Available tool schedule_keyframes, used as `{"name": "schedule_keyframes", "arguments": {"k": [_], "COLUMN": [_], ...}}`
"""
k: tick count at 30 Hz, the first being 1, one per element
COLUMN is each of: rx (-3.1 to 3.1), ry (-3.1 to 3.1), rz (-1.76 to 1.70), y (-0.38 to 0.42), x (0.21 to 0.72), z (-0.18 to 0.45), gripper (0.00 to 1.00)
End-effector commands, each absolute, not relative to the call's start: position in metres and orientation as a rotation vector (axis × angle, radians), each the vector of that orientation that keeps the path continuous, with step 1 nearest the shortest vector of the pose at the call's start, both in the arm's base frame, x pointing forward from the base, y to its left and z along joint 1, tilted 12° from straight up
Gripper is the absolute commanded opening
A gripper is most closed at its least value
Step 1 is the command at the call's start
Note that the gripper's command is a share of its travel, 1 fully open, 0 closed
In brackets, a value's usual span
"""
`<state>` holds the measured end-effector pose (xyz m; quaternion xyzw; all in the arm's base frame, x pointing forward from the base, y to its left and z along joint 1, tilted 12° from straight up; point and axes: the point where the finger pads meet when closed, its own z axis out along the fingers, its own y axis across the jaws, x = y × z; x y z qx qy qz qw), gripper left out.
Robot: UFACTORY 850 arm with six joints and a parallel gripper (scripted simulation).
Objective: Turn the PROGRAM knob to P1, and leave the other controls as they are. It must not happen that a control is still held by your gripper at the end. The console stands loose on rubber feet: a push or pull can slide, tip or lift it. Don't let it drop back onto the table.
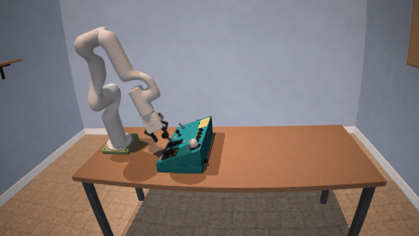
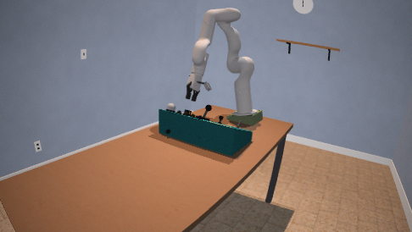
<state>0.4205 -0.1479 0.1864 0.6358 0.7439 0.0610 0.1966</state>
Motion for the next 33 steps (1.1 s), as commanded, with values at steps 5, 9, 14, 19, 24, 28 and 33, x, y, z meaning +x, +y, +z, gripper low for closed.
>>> {"name": "schedule_keyframes", "arguments": {"k": [5,9,14,19,24,28,33], "rx": [1.793,1.793,1.793,1.793,1.793,1.793,1.793], "ry": [2.089,2.089,2.089,2.089,2.089,2.089,2.089], "rz": [0.133,0.134,0.133,0.134,0.133,0.133,0.134], "y": [-0.147,-0.146,-0.145,-0.144,-0.143,-0.142,-0.141], "x": [0.419,0.417,0.415,0.414,0.412,0.410,0.407], "z": [0.194,0.198,0.203,0.207,0.213,0.218,0.225], "gripper": [0.76,0.76,0.76,0.76,0.76,0.76,0.76]}}
